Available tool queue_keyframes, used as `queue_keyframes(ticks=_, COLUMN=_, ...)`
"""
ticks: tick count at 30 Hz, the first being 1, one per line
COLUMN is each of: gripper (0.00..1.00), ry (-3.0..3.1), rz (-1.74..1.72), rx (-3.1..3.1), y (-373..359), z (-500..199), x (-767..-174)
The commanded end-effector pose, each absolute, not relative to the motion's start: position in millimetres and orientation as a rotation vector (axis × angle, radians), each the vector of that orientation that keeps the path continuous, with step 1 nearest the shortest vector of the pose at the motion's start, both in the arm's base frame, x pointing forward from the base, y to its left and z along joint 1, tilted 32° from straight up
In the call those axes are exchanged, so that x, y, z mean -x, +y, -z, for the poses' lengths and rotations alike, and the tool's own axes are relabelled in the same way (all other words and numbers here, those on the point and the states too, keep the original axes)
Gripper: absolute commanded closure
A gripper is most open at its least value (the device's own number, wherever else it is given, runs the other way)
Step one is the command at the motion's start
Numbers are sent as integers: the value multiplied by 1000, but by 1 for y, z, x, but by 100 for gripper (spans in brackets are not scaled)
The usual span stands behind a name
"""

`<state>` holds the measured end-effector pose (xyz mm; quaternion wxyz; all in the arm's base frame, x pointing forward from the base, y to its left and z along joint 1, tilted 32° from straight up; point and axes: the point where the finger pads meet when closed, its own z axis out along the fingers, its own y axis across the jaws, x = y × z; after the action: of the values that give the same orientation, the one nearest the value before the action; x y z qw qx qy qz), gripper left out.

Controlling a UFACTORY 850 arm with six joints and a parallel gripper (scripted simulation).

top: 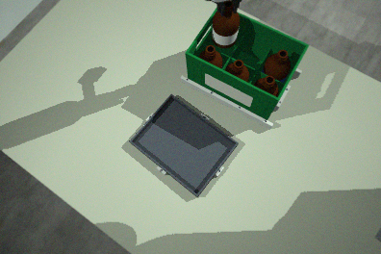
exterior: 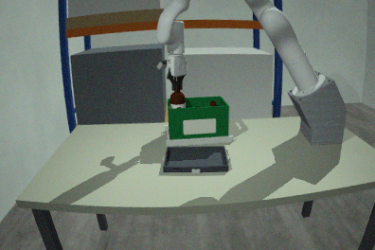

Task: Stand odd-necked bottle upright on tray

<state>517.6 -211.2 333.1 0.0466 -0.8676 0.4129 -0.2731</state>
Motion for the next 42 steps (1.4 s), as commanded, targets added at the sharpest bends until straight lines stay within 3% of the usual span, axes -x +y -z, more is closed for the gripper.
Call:
queue_keyframes(ticks=1, gripper=100, ry=1260, rz=836, rx=2647, y=-211, z=-337, x=-516)
queue_keyframes(ticks=42, gripper=100, ry=1260, rz=836, rx=2647, y=-207, z=-359, x=-503)
